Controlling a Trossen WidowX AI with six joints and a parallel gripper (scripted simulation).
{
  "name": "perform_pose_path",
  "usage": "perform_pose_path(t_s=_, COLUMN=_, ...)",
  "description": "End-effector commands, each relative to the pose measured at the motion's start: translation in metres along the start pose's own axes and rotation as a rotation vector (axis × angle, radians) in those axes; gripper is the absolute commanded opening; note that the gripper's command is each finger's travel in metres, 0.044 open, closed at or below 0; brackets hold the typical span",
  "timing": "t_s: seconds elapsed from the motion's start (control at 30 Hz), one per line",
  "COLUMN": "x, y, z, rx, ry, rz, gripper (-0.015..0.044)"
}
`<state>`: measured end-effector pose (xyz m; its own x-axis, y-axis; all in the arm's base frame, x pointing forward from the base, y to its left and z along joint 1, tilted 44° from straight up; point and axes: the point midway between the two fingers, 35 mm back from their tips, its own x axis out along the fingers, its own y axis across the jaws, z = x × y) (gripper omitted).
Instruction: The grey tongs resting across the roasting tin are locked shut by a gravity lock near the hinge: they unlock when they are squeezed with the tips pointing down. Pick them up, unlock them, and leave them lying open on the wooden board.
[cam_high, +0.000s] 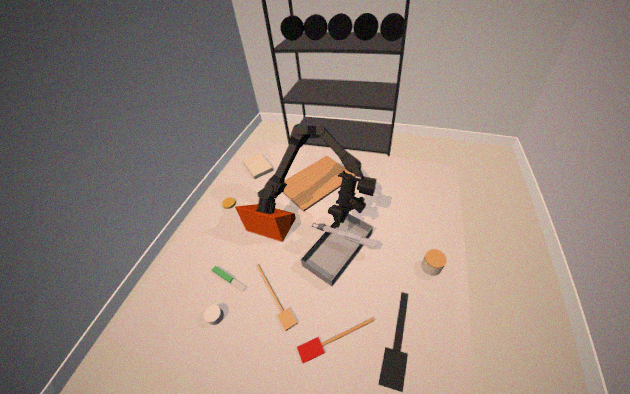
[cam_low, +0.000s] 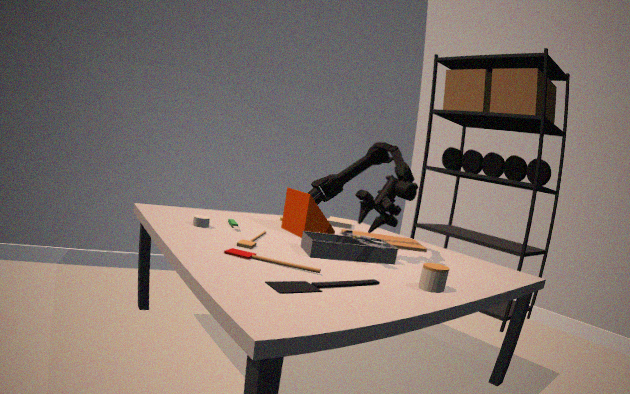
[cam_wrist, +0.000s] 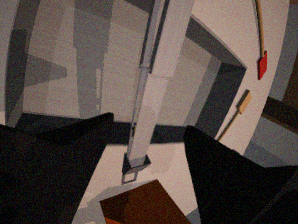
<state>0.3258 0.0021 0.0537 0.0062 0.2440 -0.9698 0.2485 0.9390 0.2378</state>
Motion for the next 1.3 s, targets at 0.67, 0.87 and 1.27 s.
perform_pose_path(t_s=0.67, x=0.038, y=0.002, z=0.002, rx=0.004, ry=0.003, rz=0.006, gripper=0.026)
perform_pose_path(t_s=0.87, x=0.048, y=0.002, z=0.001, rx=0.004, ry=0.003, rz=0.006, gripper=0.026)
perform_pose_path(t_s=1.27, x=0.067, y=0.002, z=0.0, rx=0.004, ry=0.003, rz=0.007, gripper=0.026)
